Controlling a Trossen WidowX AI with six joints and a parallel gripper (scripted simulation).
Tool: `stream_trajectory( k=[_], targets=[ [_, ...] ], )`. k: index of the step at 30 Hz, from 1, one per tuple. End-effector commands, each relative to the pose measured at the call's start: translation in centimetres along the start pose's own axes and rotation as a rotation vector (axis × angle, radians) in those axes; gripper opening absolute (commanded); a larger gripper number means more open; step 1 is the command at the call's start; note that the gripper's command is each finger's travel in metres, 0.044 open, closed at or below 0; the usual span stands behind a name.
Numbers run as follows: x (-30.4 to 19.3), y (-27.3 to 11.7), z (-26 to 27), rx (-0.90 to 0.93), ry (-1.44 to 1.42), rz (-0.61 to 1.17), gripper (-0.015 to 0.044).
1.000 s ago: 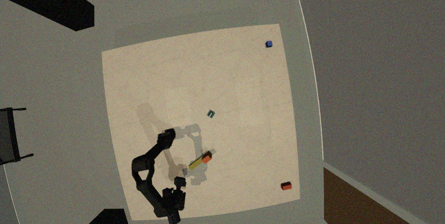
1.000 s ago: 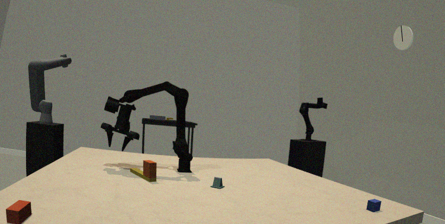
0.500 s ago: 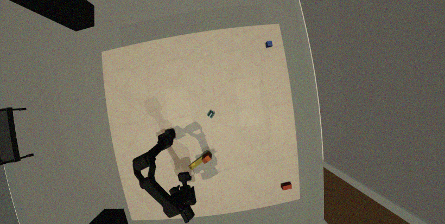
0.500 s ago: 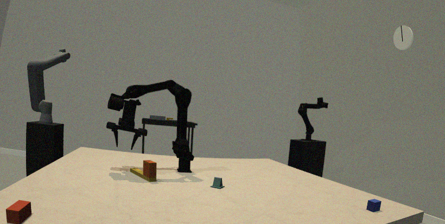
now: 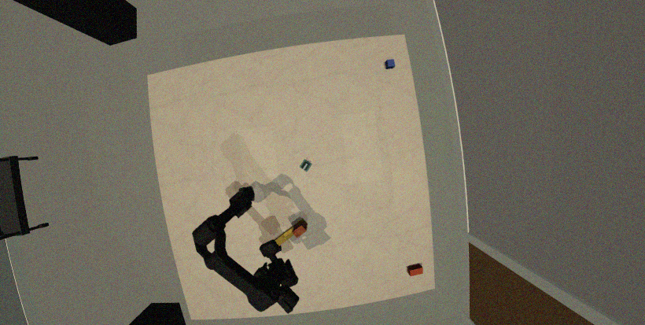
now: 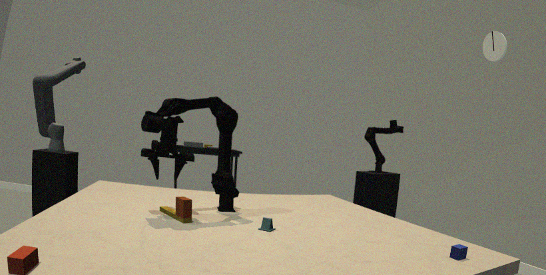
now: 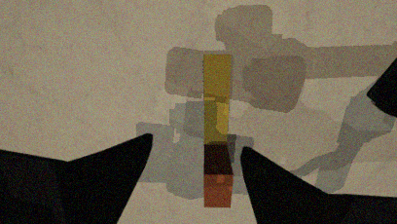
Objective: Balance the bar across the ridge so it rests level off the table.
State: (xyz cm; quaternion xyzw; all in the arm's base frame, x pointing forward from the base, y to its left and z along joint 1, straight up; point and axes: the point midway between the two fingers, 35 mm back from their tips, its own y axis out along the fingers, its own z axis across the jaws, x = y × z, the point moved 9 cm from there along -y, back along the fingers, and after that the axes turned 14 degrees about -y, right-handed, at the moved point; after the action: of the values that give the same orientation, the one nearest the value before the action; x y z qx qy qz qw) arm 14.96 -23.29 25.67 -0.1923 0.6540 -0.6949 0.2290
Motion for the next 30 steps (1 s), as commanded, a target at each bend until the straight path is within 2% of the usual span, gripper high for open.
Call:
stream_trajectory(
  k=[1,12,26,30],
  targets=[
    [-1.2,-0.8,-0.4,-0.009,-0.062,-0.013,0.0315],
    [-3.3,-0.8,-1.1,-0.044,-0.164,-0.026,0.0315],
    [-3.0,8.4,-1.4,-0.044,-0.164,-0.026,0.0315],
    [-3.0,9.4,-1.7,-0.044,-0.164,-0.026,0.0315]
  ],
)
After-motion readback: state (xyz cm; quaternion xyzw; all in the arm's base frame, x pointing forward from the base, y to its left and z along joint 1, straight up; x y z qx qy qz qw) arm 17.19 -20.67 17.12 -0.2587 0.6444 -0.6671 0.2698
